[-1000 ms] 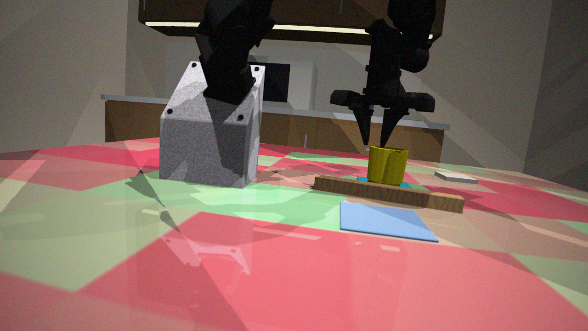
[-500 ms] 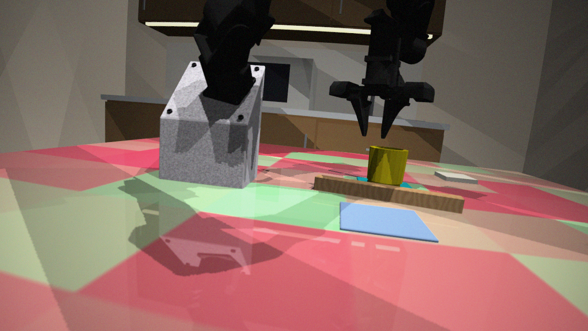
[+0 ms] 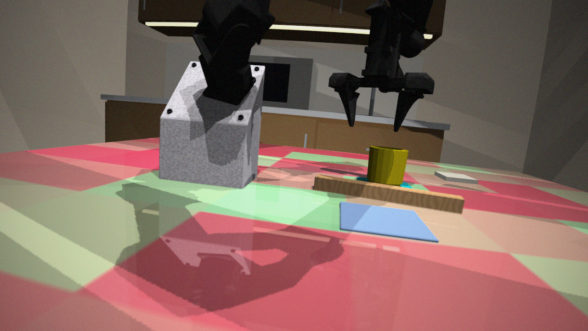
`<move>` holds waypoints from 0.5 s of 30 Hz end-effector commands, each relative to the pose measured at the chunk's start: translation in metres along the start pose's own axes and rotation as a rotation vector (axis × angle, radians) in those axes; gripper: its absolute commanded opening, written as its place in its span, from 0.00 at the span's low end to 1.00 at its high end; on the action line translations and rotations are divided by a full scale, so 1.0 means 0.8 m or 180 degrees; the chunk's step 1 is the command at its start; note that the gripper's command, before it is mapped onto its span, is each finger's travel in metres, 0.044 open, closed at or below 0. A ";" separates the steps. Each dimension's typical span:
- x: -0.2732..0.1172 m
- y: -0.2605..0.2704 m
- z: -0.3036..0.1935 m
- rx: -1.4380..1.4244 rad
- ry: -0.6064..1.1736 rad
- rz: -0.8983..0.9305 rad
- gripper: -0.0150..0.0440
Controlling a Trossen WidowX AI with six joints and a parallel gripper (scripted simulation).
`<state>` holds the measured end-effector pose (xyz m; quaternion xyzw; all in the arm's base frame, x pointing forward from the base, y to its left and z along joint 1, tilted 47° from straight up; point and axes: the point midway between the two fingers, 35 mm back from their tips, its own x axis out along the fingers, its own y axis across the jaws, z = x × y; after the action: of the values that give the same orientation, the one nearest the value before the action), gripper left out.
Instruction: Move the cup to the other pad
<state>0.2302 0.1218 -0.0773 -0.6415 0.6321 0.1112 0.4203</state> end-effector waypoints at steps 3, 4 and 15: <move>-0.050 0.000 0.000 0.0055 -0.0078 -0.0002 1.00; -0.056 0.000 -0.001 0.0057 -0.0079 -0.0001 1.00; -0.055 0.002 -0.002 0.0030 -0.0052 -0.0011 1.00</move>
<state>0.2200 0.1527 -0.0472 -0.6396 0.6278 0.1126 0.4291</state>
